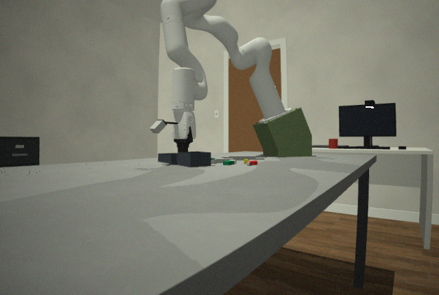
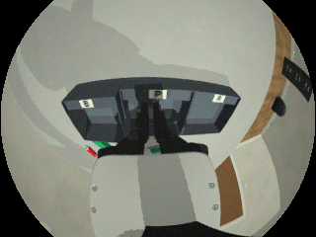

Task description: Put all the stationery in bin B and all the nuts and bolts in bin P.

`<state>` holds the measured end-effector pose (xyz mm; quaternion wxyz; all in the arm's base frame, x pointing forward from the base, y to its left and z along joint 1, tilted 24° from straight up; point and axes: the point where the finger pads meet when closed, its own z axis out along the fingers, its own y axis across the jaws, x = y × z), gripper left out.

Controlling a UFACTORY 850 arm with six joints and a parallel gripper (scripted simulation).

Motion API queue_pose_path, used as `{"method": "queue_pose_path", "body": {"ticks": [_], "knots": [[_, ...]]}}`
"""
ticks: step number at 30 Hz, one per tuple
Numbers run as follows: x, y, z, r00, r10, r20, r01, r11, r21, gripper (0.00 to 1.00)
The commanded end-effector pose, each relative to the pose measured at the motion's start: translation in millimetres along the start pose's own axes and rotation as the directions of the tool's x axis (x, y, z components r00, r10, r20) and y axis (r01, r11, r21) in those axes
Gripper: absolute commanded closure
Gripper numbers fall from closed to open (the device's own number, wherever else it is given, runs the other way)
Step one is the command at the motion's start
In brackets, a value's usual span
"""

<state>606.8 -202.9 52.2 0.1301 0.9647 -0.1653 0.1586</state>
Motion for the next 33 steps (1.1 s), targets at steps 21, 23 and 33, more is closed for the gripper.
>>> {"method": "queue_pose_path", "body": {"ticks": [21,23,33], "knots": [[0.9,-0.1,-36.0,1.0,0.0,-0.001,0.0,1.0,0.0,0.93],[0.8,-0.1,-40.0,1.0,0.0,-0.001,0.0,1.0,0.0,0.93],[0.5,-10.1,-55.4,1.0,0.0,-0.001,0.0,1.0,0.0,0.93]]}}
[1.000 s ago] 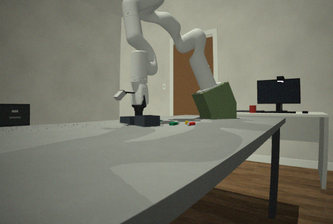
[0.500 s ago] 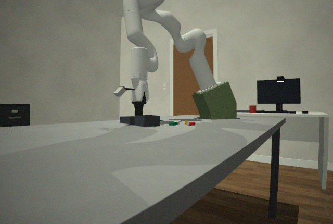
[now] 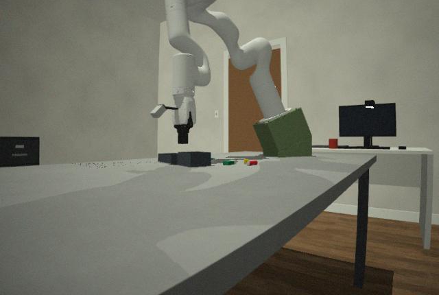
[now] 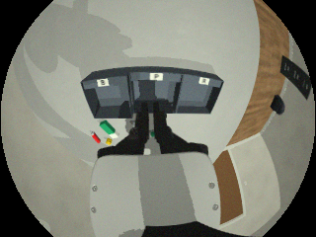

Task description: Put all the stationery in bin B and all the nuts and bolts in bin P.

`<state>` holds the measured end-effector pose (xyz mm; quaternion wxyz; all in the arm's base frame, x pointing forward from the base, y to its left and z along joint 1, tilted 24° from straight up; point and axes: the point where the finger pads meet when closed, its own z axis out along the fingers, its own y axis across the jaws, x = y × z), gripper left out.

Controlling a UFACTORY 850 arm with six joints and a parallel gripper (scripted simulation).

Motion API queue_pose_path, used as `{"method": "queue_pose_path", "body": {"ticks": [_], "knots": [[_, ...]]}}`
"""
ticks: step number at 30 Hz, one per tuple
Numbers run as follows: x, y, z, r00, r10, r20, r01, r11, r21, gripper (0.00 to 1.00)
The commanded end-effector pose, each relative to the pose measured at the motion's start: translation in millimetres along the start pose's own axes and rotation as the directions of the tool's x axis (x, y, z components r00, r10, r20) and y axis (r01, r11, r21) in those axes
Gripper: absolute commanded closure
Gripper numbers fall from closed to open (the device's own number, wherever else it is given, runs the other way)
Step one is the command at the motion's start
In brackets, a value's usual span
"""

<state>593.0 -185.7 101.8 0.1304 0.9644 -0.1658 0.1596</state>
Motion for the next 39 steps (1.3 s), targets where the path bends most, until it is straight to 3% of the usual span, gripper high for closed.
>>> {"method": "queue_pose_path", "body": {"ticks": [1,17,23,39], "knots": [[0.1,-14.2,-1.2,1.0,-0.001,0.001,0.001,1.0,0.001,0.93],[-2.6,-82.4,-1.3,1.0,-0.001,0.001,0.001,1.0,0.001,0.93],[-2.6,-82.4,-1.3,1.0,-0.001,0.001,0.001,1.0,0.001,0.93],[-2.6,-82.5,38.7,1.0,-0.001,0.001,0.001,1.0,0.001,0.93]]}}
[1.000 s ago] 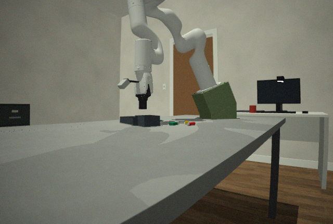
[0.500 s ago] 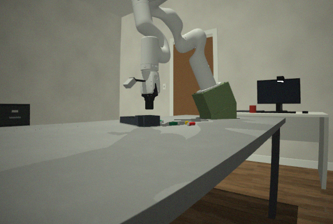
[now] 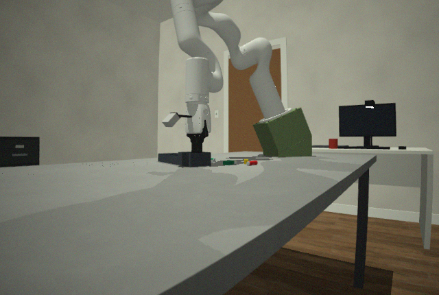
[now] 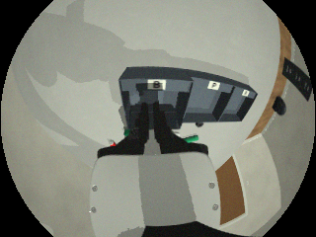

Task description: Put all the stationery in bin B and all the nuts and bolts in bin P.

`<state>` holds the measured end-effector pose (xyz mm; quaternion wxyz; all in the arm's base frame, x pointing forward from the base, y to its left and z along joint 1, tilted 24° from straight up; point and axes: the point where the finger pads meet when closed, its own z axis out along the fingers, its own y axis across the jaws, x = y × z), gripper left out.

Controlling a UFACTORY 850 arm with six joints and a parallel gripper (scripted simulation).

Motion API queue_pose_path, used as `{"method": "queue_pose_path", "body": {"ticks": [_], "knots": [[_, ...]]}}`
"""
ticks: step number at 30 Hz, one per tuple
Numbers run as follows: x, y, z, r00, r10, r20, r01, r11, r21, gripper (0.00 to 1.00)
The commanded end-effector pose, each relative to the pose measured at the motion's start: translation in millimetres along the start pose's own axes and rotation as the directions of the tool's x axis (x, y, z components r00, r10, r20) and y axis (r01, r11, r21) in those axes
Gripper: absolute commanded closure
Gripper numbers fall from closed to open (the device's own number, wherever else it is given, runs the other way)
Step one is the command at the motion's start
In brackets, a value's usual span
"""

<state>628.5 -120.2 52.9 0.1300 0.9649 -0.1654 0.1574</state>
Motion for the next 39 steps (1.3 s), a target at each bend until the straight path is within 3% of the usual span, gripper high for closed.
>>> {"method": "queue_pose_path", "body": {"ticks": [1,9,39], "knots": [[1.1,-0.3,4.5,1.0,0.0,-0.003,0.0,1.0,0.0,0.93],[1.2,-0.3,23.9,1.0,0.0,-0.003,0.0,1.0,0.0,0.93],[1.1,-0.3,23.9,1.0,0.0,-0.004,0.0,1.0,0.0,0.93]]}}
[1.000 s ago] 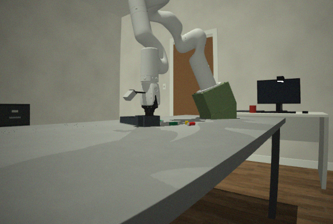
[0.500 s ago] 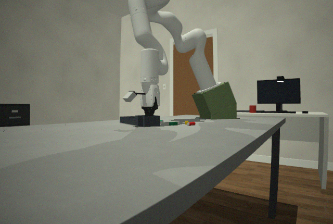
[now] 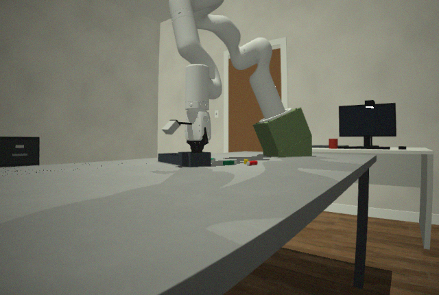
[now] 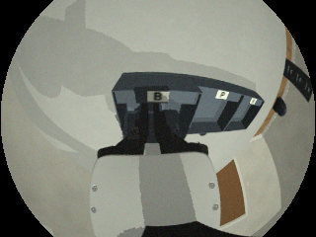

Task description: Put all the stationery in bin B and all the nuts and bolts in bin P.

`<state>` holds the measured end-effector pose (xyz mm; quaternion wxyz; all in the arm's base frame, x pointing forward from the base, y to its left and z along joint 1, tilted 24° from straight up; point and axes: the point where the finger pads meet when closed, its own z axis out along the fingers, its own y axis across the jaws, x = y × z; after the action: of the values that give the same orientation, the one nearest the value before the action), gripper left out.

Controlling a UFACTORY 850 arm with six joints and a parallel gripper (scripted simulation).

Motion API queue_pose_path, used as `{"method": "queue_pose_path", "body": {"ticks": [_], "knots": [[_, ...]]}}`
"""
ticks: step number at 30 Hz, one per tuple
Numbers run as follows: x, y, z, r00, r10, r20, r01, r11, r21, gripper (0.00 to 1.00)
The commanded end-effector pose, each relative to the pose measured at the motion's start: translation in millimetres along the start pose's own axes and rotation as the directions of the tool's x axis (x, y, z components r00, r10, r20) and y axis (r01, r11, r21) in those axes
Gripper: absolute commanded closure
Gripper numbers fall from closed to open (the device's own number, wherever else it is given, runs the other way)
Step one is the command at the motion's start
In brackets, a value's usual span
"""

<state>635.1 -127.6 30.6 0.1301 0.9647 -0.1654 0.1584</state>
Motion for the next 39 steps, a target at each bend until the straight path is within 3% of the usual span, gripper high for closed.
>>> {"method": "queue_pose_path", "body": {"ticks": [1,17,39], "knots": [[0.9,-0.2,-0.6,1.0,0.0,-0.001,0.0,1.0,0.0,0.93],[0.9,-0.2,-0.6,1.0,0.0,-0.001,0.0,1.0,0.0,0.93],[0.8,-0.2,-27.2,1.0,0.0,-0.001,0.0,1.0,0.0,0.93]]}}
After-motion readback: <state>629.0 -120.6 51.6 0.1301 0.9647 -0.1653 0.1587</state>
